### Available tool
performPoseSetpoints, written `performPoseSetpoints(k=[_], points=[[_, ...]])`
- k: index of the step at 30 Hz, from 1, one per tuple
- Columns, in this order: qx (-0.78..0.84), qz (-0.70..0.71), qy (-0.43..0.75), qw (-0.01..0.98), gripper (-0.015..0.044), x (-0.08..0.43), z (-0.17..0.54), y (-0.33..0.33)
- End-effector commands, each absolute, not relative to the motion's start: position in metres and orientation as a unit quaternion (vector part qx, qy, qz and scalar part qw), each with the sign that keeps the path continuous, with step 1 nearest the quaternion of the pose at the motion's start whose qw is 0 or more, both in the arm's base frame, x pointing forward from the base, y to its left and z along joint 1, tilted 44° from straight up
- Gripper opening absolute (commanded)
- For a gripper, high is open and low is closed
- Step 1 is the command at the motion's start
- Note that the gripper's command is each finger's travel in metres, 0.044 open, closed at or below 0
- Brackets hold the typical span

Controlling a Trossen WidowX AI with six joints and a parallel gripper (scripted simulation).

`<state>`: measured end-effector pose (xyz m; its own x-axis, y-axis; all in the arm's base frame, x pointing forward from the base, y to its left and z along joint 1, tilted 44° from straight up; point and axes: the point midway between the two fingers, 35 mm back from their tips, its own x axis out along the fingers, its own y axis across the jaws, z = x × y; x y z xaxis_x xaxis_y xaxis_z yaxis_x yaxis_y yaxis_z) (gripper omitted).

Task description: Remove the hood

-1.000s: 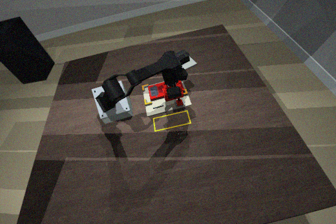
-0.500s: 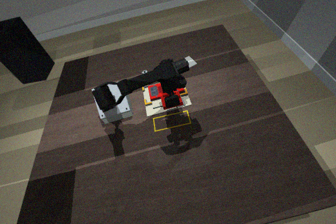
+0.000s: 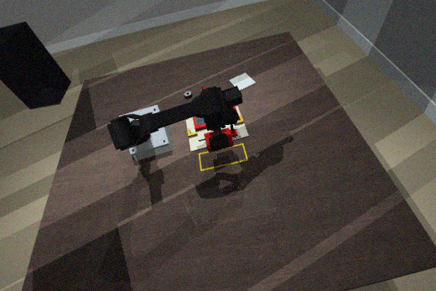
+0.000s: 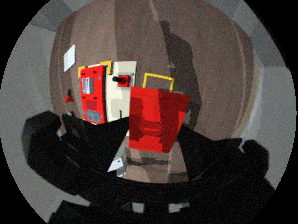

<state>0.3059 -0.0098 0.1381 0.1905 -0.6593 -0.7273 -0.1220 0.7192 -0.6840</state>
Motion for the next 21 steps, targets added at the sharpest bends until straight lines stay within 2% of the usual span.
performPoseSetpoints(k=[1, 21], points=[[-0.326, -0.190, 0.608, 0.698, 0.0000, 0.3033, 0.1384, -0.0124], [-0.326, -0.190, 0.608, 0.698, 0.0000, 0.3067, 0.1298, -0.0193]])
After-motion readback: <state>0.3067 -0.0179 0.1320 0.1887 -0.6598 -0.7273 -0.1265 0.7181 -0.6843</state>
